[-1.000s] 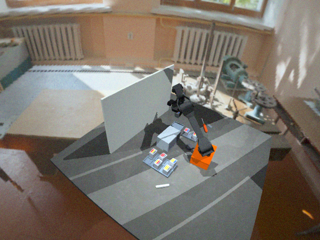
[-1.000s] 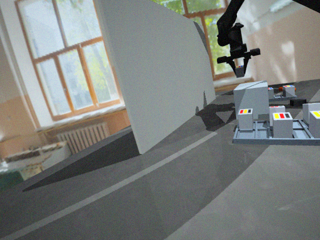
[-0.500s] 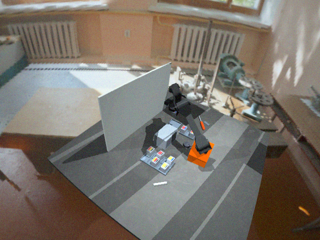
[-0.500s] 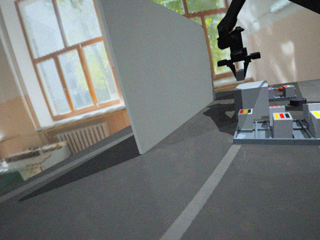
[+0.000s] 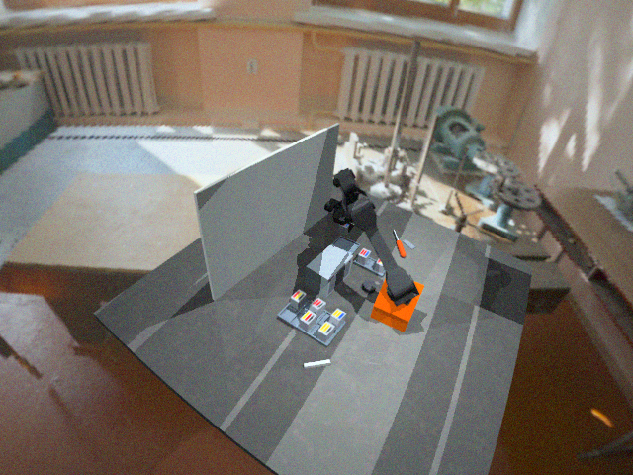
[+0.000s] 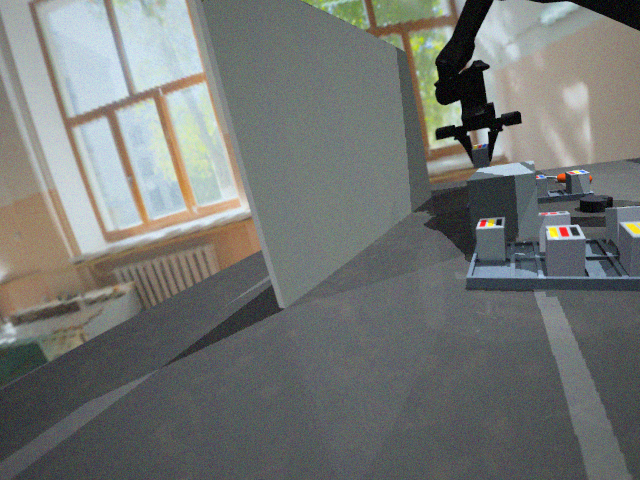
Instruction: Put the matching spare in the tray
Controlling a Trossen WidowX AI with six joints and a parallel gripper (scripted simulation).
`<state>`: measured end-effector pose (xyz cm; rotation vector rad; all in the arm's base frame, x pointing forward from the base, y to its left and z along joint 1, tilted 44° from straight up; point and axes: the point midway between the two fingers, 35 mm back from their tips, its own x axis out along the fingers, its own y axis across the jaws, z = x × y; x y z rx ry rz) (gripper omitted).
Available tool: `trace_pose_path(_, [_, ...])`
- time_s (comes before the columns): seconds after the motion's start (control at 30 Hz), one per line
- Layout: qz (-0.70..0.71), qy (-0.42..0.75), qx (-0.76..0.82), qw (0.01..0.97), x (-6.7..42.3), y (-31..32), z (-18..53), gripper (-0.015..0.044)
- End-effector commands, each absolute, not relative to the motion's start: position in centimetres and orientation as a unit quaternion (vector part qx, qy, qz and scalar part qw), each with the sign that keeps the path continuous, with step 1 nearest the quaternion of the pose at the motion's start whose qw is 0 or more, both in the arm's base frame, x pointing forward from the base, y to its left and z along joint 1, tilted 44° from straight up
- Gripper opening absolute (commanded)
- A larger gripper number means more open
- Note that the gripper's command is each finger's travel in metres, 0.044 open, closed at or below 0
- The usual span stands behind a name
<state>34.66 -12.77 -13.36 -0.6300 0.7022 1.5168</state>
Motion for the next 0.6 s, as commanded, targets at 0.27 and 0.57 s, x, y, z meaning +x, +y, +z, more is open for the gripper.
trace_pose_path(0.27, [0.662, 0.307, -0.269, 0.629, 34.4, -11.7, -14.3, 0.0000])
trace_pose_path(0.57, [0.662, 0.307, -0.268, 0.629, 34.3, -11.1, -15.0, 0.0000])
